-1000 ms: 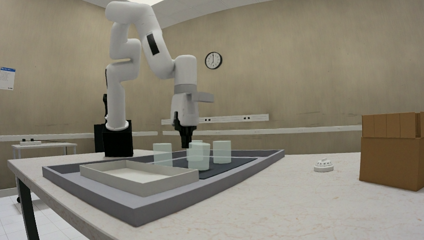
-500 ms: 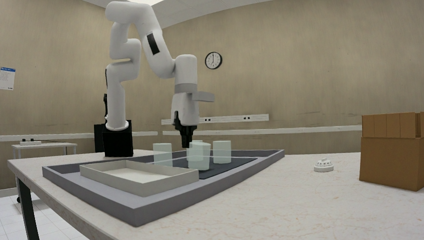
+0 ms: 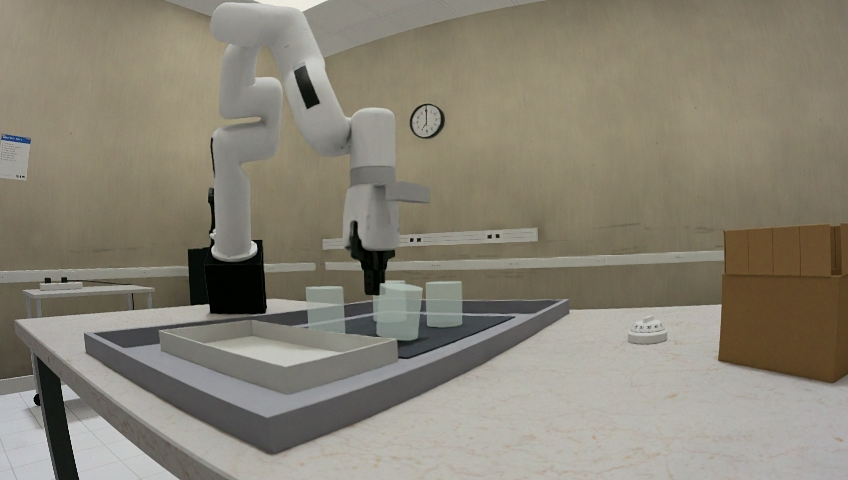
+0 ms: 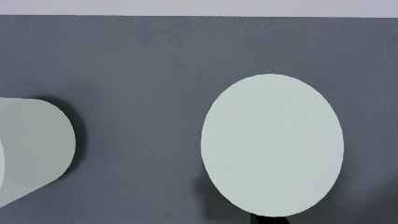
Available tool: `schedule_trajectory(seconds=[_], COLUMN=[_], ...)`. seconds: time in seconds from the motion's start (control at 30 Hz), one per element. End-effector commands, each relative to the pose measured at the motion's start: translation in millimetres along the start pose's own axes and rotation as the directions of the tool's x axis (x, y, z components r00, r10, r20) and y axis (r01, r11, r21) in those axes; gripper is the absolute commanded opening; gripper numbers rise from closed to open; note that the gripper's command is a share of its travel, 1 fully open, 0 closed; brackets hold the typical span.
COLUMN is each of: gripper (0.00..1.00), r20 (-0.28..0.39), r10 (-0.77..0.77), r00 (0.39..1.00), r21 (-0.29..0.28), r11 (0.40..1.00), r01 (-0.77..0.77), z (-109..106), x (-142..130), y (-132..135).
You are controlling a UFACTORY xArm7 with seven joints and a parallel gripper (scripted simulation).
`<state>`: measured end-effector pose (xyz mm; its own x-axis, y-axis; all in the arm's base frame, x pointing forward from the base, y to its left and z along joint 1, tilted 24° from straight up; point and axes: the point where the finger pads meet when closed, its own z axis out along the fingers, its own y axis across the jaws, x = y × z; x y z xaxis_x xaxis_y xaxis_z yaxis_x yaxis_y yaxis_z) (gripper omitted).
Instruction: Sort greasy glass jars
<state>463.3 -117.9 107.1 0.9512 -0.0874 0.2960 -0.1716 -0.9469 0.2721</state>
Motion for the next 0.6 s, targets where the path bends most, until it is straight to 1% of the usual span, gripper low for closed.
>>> schedule_trajectory(seconds=[0.0, 0.23, 0.5, 0.57], gripper=[0.00, 0.00, 0.00, 0.00], r20=[-0.004, -0.004, -0.004, -0.004], r10=[0.000, 0.000, 0.000, 0.000], r00=[1.000, 1.000, 1.000, 1.000], r21=[0.000, 0.000, 0.000, 0.000], r11=[1.000, 1.000, 1.000, 1.000], r01=[0.000, 0.000, 0.000, 0.000], z=[-2, 0, 6, 6], x=[2, -5, -25, -25], y=[0, 0, 0, 0])
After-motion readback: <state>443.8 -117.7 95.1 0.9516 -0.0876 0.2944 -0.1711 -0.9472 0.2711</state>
